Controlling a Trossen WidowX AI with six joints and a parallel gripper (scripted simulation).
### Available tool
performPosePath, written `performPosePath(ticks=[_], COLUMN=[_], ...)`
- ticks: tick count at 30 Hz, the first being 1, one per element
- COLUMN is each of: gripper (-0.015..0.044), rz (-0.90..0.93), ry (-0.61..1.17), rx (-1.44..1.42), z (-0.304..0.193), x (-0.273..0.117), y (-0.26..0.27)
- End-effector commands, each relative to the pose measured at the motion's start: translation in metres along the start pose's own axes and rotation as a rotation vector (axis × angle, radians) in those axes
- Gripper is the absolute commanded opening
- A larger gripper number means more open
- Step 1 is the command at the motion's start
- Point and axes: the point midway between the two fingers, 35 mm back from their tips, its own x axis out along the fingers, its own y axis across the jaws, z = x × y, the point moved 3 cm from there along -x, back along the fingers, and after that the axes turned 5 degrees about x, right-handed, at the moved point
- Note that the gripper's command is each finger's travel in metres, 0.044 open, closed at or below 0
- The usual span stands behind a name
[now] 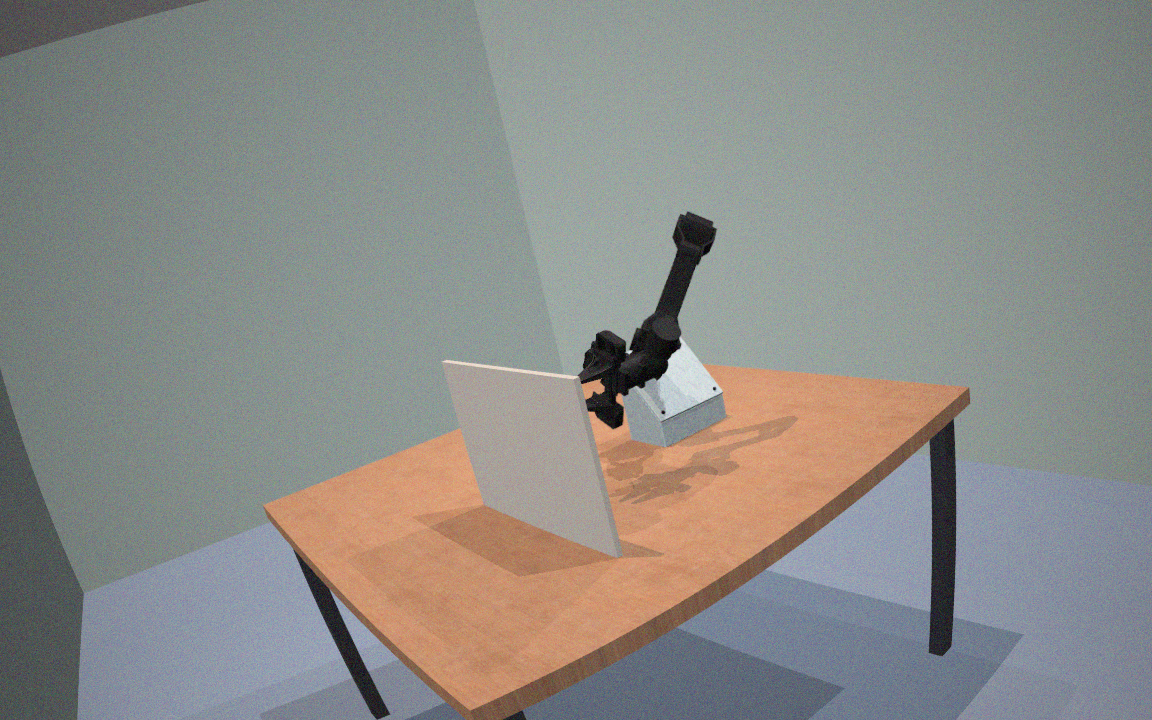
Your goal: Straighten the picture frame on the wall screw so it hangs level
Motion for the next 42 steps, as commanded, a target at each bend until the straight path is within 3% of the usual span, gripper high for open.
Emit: performPosePath(ticks=[1, 15, 42], gripper=[0.0260, 0.0260, 0.0260], rz=[0.011, 0.004, 0.004], ry=[0.008, -0.002, -0.002], rx=[0.009, -0.020, -0.021], z=[-0.007, 0.013, 0.014], x=[-0.016, -0.089, -0.089], y=[0.010, 0.037, 0.037])
